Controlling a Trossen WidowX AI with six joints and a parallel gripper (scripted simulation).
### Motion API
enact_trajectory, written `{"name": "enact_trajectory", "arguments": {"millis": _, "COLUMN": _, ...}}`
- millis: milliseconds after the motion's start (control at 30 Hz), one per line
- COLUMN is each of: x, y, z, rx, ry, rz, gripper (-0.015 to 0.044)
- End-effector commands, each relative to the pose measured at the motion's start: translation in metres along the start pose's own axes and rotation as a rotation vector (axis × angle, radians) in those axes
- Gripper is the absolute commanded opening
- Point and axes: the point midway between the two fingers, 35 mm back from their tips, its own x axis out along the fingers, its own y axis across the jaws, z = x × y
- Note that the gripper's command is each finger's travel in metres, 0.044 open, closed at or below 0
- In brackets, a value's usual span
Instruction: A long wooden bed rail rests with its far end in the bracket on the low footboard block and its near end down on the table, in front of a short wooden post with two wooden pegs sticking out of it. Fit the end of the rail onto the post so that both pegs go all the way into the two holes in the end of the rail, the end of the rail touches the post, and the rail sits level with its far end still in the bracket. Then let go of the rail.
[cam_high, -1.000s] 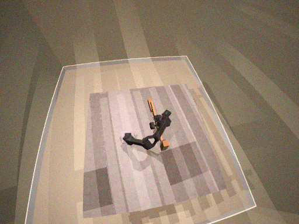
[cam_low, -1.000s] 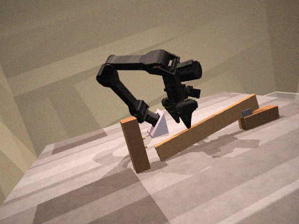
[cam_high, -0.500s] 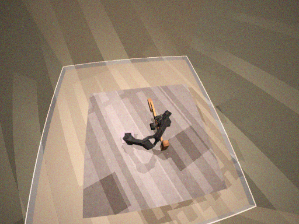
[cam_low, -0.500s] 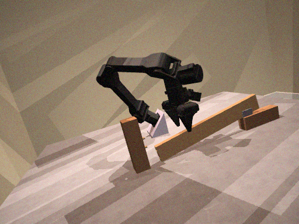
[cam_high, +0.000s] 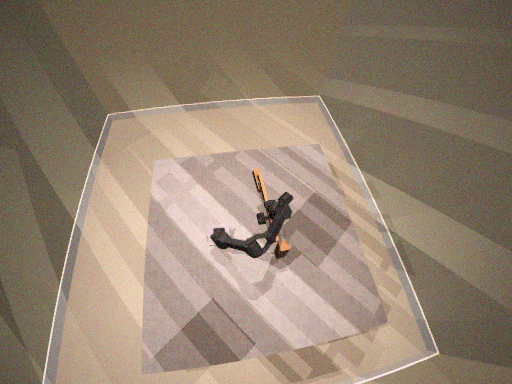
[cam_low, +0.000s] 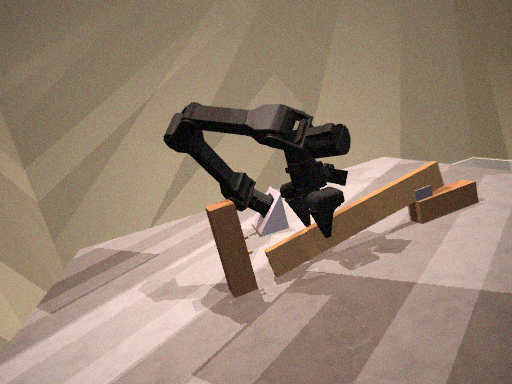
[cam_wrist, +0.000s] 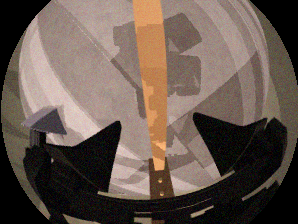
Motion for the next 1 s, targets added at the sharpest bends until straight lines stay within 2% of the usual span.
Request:
{"name": "enact_trajectory", "arguments": {"millis": 0, "x": 0.007, "y": 0.0, "z": 0.0, "rx": -0.004, "ry": 0.004, "rz": -0.002, "gripper": 0.044}}
{"name": "enact_trajectory", "arguments": {"millis": 600, "x": 0.034, "y": 0.002, "z": -0.002, "rx": -0.004, "ry": 0.008, "rz": -0.001, "gripper": 0.044}}
{"name": "enact_trajectory", "arguments": {"millis": 967, "x": 0.034, "y": 0.002, "z": -0.002, "rx": -0.004, "ry": 0.008, "rz": -0.001, "gripper": 0.0151}}
